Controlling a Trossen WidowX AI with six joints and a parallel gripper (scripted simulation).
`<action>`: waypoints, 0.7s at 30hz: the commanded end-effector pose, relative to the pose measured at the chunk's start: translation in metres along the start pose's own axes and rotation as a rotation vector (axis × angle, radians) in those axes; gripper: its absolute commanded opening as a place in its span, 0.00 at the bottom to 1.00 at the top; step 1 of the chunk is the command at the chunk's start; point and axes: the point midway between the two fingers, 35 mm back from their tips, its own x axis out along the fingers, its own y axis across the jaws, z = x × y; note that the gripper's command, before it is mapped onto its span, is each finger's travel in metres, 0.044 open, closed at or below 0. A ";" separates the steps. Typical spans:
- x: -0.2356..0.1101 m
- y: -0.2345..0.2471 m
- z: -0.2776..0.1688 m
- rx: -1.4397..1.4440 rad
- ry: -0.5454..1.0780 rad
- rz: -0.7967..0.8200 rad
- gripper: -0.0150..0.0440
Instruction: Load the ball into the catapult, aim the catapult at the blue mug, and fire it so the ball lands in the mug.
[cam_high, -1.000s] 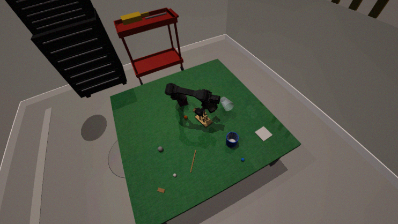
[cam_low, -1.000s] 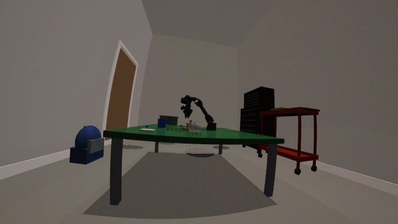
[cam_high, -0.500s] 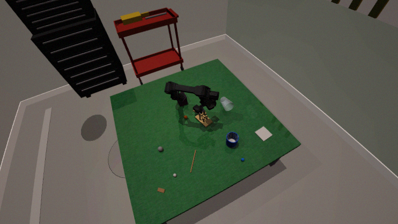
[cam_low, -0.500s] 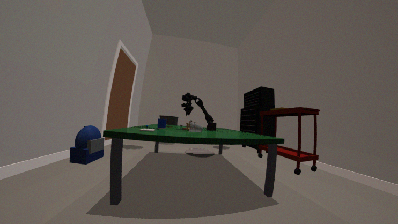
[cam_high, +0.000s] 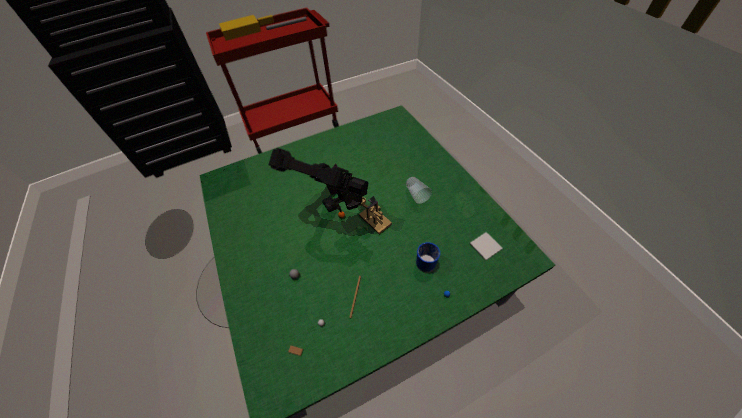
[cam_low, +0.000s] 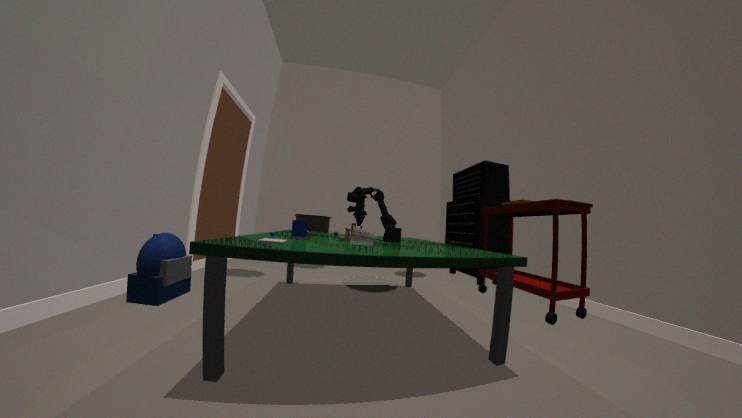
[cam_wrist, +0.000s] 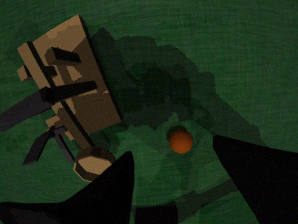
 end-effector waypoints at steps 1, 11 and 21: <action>0.025 -0.018 -0.035 0.060 0.005 -0.008 0.76; 0.040 -0.020 -0.038 0.070 0.005 -0.010 0.76; 0.053 -0.020 -0.038 0.070 0.005 -0.009 0.76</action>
